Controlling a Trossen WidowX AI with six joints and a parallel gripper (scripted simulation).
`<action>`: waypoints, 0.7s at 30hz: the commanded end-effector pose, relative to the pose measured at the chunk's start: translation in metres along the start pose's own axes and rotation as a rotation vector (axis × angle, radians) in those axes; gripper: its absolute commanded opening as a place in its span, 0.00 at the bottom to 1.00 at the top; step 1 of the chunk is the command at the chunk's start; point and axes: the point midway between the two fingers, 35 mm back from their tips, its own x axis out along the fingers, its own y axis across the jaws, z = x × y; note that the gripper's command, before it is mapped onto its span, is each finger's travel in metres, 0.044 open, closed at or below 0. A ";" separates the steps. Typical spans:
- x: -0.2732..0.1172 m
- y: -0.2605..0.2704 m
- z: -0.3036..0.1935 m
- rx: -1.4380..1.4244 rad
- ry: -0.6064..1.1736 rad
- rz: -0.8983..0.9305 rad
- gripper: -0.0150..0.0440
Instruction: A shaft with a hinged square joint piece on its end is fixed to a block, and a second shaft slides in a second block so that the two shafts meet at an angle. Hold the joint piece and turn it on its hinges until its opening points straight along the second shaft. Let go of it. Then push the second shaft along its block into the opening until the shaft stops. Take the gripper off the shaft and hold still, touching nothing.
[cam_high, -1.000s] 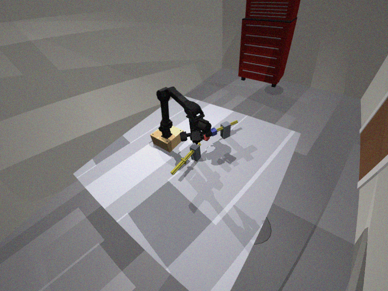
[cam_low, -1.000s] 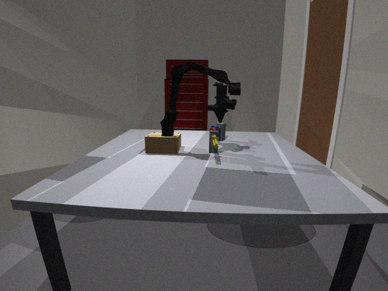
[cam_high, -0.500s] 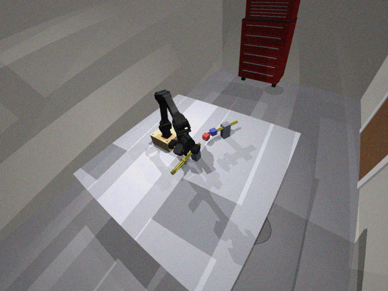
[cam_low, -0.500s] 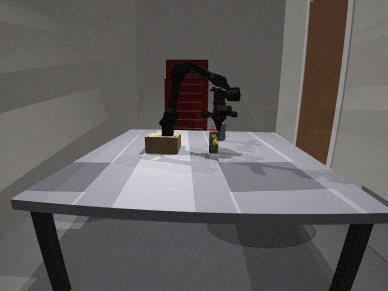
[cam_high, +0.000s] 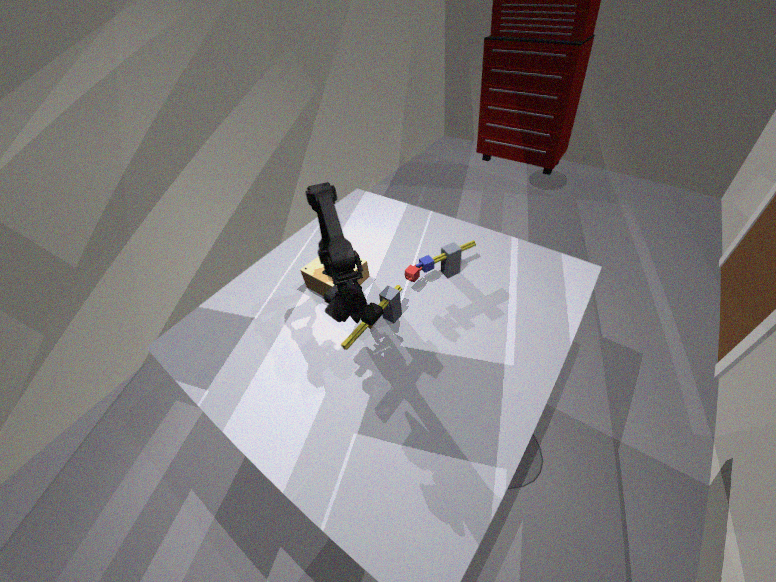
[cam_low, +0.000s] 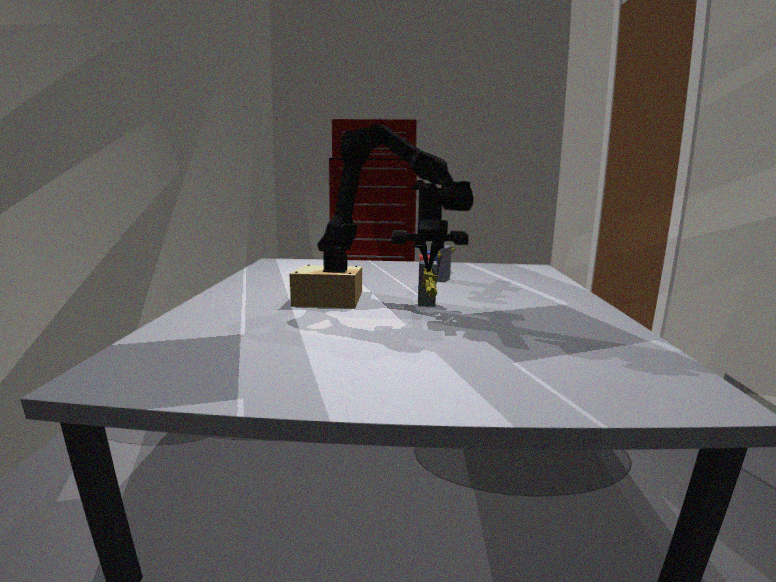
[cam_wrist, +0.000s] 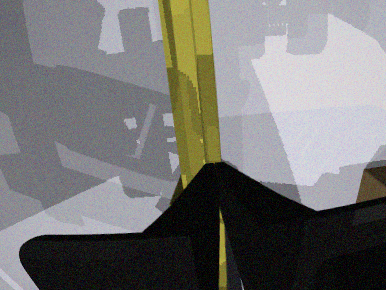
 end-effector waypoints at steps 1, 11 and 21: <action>0.006 -0.003 0.000 0.010 0.000 -0.009 0.25; 0.023 -0.003 0.000 0.010 0.001 -0.009 0.25; 0.030 -0.002 0.000 0.006 -0.007 0.006 0.25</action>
